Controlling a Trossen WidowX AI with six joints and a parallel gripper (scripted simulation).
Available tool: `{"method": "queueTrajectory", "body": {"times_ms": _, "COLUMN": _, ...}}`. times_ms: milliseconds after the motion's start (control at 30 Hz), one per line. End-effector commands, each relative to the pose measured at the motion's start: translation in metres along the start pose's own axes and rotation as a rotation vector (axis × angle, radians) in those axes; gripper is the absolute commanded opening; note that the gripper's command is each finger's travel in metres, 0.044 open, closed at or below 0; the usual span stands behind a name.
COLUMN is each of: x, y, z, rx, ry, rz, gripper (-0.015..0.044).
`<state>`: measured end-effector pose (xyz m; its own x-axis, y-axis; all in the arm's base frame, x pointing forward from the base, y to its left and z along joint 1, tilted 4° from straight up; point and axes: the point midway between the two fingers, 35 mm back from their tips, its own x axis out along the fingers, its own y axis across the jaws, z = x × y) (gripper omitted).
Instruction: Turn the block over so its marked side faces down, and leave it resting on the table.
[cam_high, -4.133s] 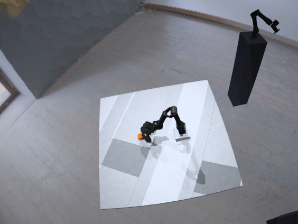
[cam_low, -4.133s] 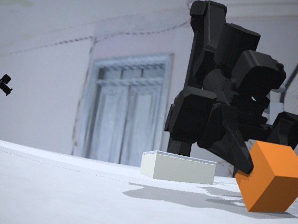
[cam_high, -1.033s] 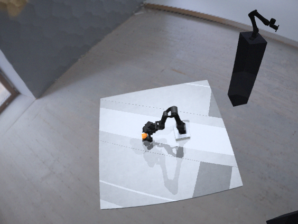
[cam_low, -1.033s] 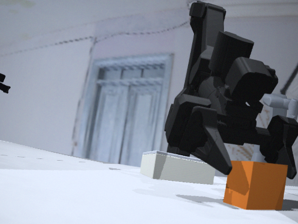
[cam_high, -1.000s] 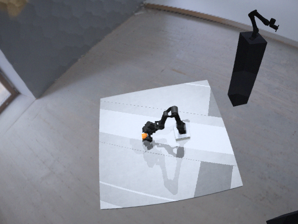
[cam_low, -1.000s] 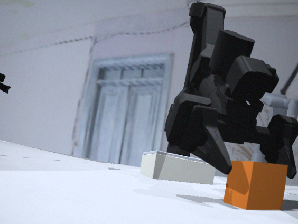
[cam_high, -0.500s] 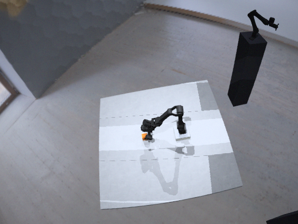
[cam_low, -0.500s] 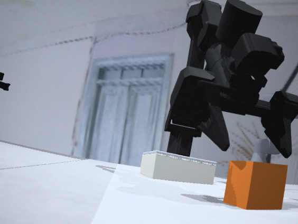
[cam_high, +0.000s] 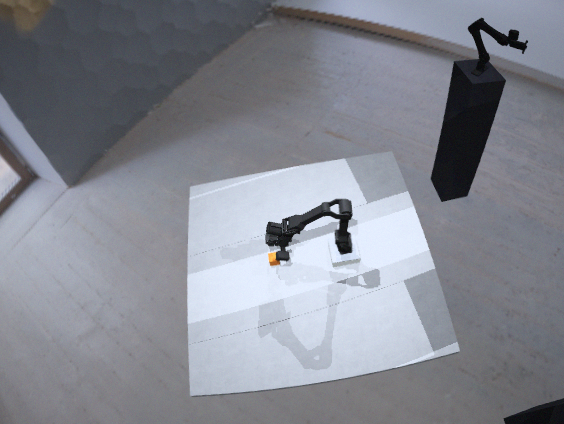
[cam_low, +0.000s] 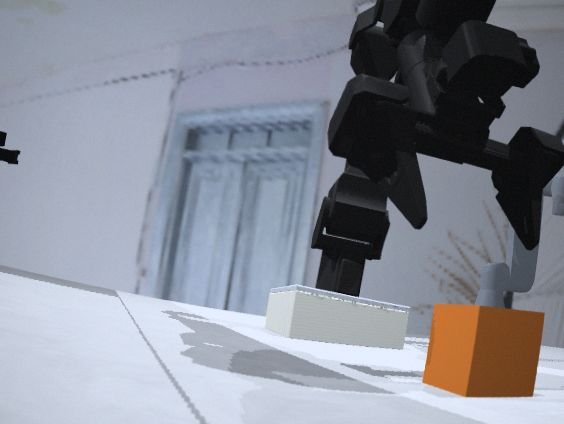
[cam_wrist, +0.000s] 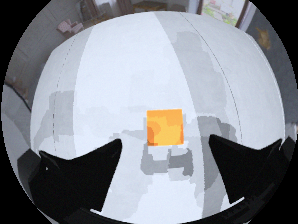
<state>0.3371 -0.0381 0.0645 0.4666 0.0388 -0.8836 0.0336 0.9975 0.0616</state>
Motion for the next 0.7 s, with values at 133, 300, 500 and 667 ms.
{"method": "queueTrajectory", "body": {"times_ms": 133, "x": -0.001, "y": -0.001, "z": 0.026, "rx": -0.001, "ry": 0.223, "rz": -0.005, "gripper": 0.0440}}
{"method": "queueTrajectory", "body": {"times_ms": 300, "x": -0.003, "y": -0.001, "z": 0.037, "rx": -0.002, "ry": 0.385, "rz": -0.006, "gripper": 0.0440}}
{"method": "queueTrajectory", "body": {"times_ms": 500, "x": -0.007, "y": 0.000, "z": 0.042, "rx": -0.005, "ry": 0.496, "rz": -0.006, "gripper": 0.0440}}
{"method": "queueTrajectory", "body": {"times_ms": 667, "x": -0.007, "y": 0.000, "z": 0.042, "rx": -0.005, "ry": 0.496, "rz": -0.006, "gripper": 0.0440}}
